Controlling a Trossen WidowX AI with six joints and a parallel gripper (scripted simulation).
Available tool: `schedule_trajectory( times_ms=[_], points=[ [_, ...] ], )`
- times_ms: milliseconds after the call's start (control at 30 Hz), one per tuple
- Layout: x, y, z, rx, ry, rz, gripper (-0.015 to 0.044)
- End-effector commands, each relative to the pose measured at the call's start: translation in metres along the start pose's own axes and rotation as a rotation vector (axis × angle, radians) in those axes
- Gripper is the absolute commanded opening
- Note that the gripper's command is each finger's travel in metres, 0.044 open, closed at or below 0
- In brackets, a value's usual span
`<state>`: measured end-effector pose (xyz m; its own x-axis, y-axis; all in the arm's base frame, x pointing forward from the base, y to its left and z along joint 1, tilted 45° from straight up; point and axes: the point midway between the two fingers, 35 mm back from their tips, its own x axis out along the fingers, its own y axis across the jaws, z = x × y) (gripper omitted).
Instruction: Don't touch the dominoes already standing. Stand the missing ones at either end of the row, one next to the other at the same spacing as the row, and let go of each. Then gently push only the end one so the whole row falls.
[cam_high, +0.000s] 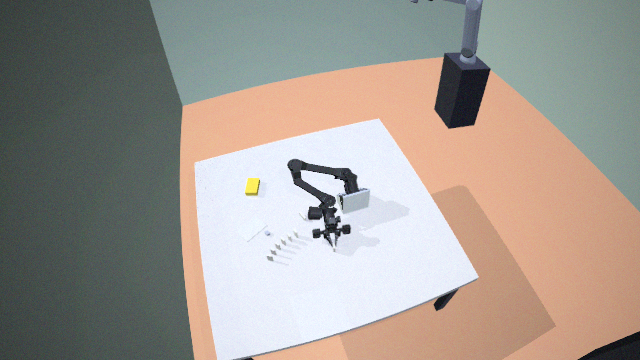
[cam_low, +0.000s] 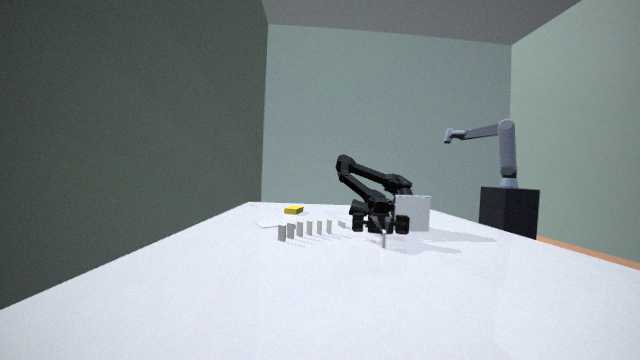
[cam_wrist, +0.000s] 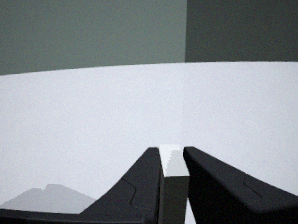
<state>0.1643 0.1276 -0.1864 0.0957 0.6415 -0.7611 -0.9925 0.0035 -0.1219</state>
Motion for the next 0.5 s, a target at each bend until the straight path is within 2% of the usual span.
schedule_trajectory(
  times_ms=[0,367,400,467],
  points=[
    [0.000,0.000,0.000,-0.006,-0.006,0.000,0.0131],
    [0.000,0.000,0.000,-0.006,-0.006,0.000,0.0419],
    [0.000,0.000,0.002,-0.006,-0.005,0.000,0.0440],
    [-0.001,-0.001,0.014,-0.005,-0.001,0.001,0.0440]
  ],
)
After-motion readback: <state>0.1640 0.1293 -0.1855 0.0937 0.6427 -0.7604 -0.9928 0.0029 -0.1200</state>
